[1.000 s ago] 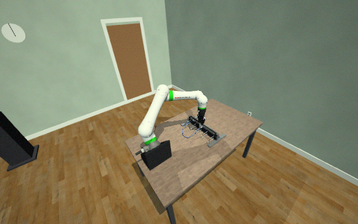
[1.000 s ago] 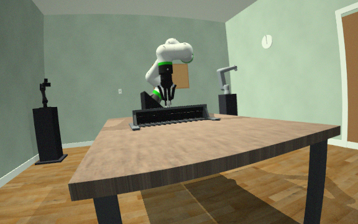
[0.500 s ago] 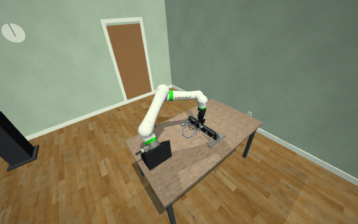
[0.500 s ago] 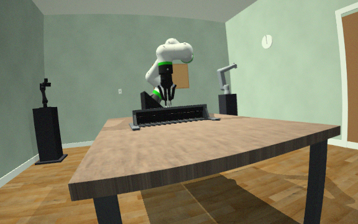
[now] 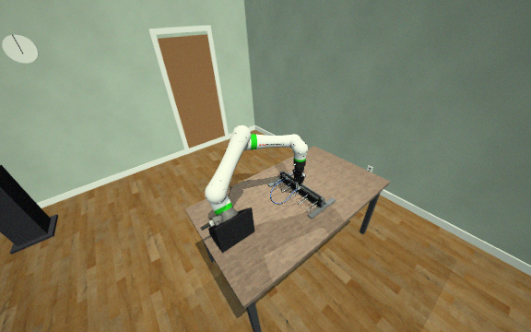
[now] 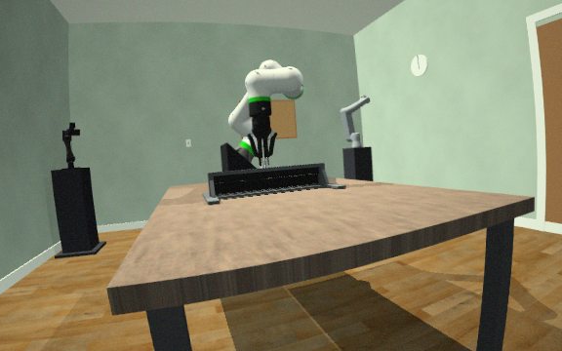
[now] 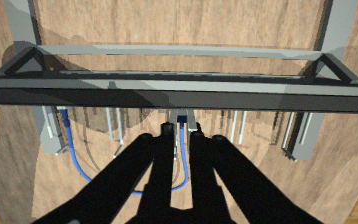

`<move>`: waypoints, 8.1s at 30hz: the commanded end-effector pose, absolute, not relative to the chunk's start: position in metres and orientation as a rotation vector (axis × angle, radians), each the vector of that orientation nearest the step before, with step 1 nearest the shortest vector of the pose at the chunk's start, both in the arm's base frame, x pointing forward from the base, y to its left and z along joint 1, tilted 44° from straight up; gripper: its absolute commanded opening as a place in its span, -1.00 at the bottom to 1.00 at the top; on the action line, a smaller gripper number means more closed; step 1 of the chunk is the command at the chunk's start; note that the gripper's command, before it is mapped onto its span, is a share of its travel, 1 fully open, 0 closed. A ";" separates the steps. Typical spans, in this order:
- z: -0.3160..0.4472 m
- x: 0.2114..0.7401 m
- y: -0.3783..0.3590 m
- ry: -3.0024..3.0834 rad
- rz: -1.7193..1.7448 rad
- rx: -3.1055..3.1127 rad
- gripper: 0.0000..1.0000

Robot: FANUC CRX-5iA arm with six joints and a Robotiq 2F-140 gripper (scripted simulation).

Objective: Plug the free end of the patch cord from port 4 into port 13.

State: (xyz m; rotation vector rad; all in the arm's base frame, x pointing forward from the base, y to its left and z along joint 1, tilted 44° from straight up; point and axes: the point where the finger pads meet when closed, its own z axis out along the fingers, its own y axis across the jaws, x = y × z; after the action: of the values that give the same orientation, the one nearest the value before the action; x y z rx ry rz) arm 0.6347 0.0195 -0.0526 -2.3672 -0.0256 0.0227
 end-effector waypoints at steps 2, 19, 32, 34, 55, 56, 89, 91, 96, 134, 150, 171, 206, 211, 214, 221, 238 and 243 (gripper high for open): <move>-0.052 0.636 0.019 -0.027 0.026 -2.367 -1.00; -0.052 0.637 0.019 -0.028 0.027 -2.367 -1.00; -0.052 0.638 0.019 -0.027 0.026 -2.367 -1.00; -0.052 0.638 0.019 -0.027 0.026 -2.367 -1.00; -0.052 0.637 0.019 -0.027 0.026 -2.367 -1.00; -0.052 0.637 0.019 -0.027 0.026 -2.367 -1.00; -0.052 0.637 0.019 -0.027 0.026 -2.367 -0.55; -0.052 0.637 0.019 -0.027 0.026 -2.367 -0.55; -0.052 0.637 0.019 -0.027 0.026 -2.367 -0.55; -0.052 0.637 0.019 -0.027 0.026 -2.367 -0.55; -0.049 0.637 0.016 -0.027 0.026 -2.367 -0.55; -0.010 0.638 -0.022 -0.027 0.026 -2.367 -0.55; 0.005 0.638 -0.037 -0.027 0.026 -2.367 -1.00; 0.005 0.638 -0.037 -0.027 0.026 -2.367 -1.00; 0.005 0.638 -0.037 -0.027 0.026 -2.367 -1.00; 0.005 0.638 -0.037 -0.027 0.026 -2.367 -1.00; 0.005 0.638 -0.037 -0.027 0.026 -2.367 -1.00; 0.005 0.638 -0.037 -0.027 0.026 -2.367 -1.00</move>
State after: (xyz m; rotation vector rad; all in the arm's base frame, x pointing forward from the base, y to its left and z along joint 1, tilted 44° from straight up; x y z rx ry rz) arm 0.6382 -0.0364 0.0048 -2.3672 -0.0276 0.0269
